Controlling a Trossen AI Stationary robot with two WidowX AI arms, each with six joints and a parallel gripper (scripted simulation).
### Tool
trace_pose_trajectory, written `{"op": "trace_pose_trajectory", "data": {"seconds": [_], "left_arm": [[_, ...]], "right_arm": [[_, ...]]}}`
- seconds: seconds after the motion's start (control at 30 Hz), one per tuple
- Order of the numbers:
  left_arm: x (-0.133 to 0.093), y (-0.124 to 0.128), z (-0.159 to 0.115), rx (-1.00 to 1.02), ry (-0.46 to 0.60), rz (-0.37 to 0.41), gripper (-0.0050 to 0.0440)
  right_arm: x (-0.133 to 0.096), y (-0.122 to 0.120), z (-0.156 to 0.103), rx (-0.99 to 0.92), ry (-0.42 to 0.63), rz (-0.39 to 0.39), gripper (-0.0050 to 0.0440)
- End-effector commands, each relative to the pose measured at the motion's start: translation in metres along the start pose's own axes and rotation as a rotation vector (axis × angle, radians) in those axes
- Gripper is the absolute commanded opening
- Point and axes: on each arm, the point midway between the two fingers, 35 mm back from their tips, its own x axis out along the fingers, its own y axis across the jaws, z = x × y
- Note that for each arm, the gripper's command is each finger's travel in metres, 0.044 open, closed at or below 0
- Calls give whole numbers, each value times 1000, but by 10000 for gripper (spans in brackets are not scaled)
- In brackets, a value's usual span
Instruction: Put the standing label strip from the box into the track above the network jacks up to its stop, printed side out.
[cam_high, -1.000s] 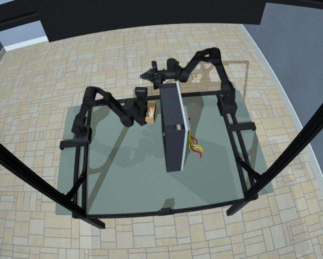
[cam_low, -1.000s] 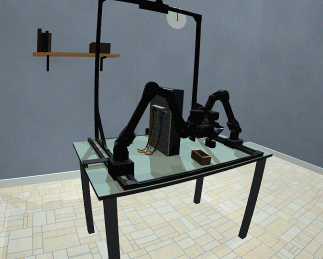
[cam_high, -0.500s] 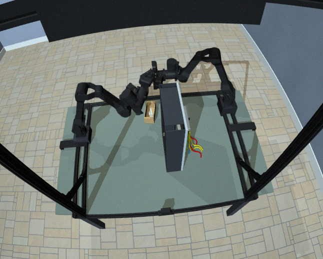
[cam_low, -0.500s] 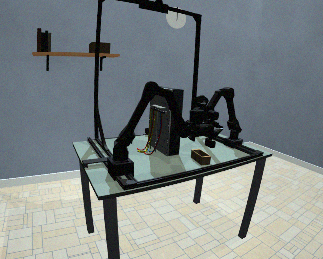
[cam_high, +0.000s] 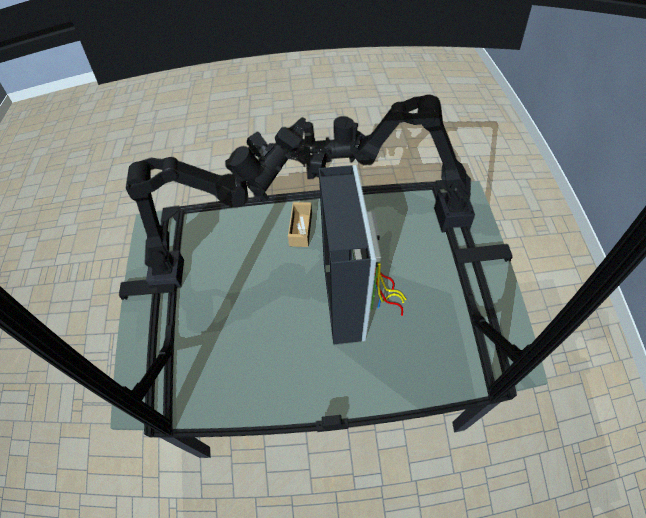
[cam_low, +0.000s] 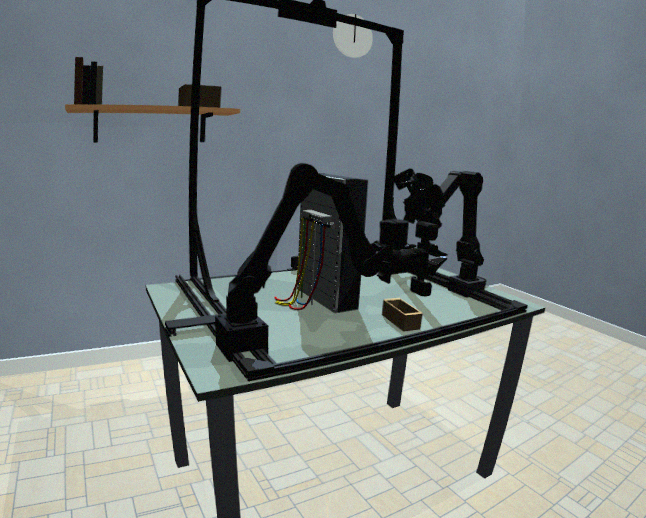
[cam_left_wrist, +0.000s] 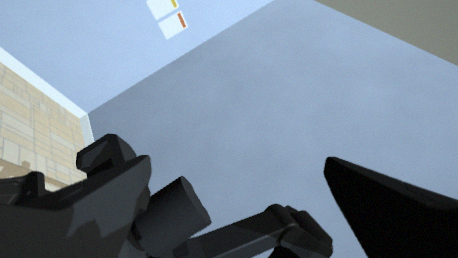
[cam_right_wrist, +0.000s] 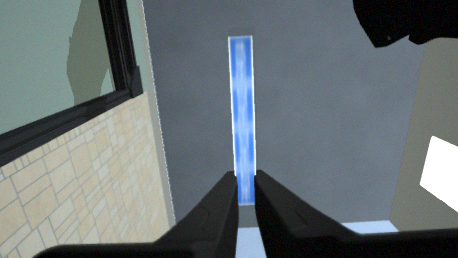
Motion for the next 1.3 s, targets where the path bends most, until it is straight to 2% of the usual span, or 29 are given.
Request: {"op": "trace_pose_trajectory", "data": {"seconds": [0.0, 0.07, 0.23, 0.47, 0.57, 0.63, 0.8, 1.03, 1.1, 1.27], "left_arm": [[9, -10, 16, 56, 68, -34, 440], [15, -7, 23, 113, 115, -56, 440], [22, -20, 59, 210, 185, -147, 440], [16, -26, 94, 325, 280, -236, 440], [14, -23, 96, 347, 310, -234, 440], [5, -28, 113, 392, 345, -287, 440], [-14, -28, 139, 474, 413, -352, 440], [-48, -25, 172, 582, 491, -424, 440], [-48, -25, 172, 582, 491, -424, 440], [-91, -24, 195, 676, 553, -495, 440]], "right_arm": [[3, -11, -2, -9, -1, -22, -50], [3, -11, -2, -9, -1, -22, -50], [3, -11, -2, -9, -1, -22, -50], [3, -11, -2, -9, -1, -22, -50], [3, -11, -2, -9, -1, -22, -50], [3, -11, -2, -9, -1, -22, -50], [3, -11, -2, -9, -1, -22, -50], [3, -11, -2, -9, -1, -22, -50], [3, -11, -2, -9, -1, -22, -50], [3, -11, -2, -9, -1, -22, -50]]}}
